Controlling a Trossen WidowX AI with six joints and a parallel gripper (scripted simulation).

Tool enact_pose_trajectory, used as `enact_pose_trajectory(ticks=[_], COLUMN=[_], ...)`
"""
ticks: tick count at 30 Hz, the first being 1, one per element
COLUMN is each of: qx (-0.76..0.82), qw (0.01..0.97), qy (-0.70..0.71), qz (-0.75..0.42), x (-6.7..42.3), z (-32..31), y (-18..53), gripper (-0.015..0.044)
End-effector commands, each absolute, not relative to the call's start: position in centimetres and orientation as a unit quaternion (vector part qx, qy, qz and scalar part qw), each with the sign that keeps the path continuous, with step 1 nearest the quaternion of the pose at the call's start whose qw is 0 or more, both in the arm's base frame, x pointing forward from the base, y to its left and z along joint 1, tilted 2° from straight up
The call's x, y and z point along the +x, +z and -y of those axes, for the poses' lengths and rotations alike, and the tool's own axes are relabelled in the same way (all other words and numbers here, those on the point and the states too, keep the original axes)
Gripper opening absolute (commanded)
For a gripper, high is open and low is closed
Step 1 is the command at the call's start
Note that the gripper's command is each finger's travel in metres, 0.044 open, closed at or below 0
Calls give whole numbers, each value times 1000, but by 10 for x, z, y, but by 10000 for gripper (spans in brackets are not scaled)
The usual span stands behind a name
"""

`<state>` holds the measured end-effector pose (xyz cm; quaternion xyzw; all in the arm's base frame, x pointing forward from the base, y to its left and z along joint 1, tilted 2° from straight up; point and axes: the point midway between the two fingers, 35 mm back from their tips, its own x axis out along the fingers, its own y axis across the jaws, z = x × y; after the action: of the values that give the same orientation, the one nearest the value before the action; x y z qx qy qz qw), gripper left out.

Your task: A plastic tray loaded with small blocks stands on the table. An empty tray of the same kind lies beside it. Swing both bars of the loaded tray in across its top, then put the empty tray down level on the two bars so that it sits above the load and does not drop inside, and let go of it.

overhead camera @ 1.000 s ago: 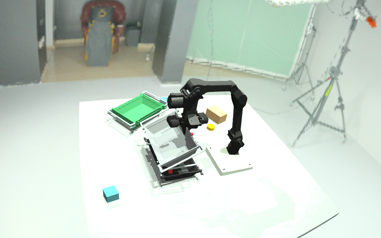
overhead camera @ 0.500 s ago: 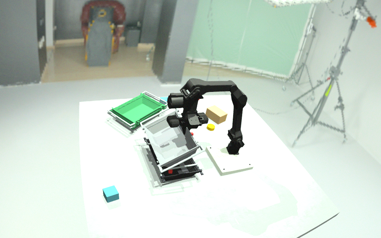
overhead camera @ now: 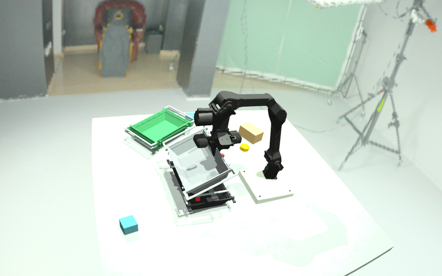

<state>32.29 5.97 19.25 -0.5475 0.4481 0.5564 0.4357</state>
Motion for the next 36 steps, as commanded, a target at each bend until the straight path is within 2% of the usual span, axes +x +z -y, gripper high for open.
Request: enact_pose_trajectory(ticks=[1, 36], qx=[-551, -551], qw=[438, 438], qy=[555, 555], qz=[-443, -443], x=[324, 321], z=[-60, -59], y=[194, 160], gripper=[0, 0])
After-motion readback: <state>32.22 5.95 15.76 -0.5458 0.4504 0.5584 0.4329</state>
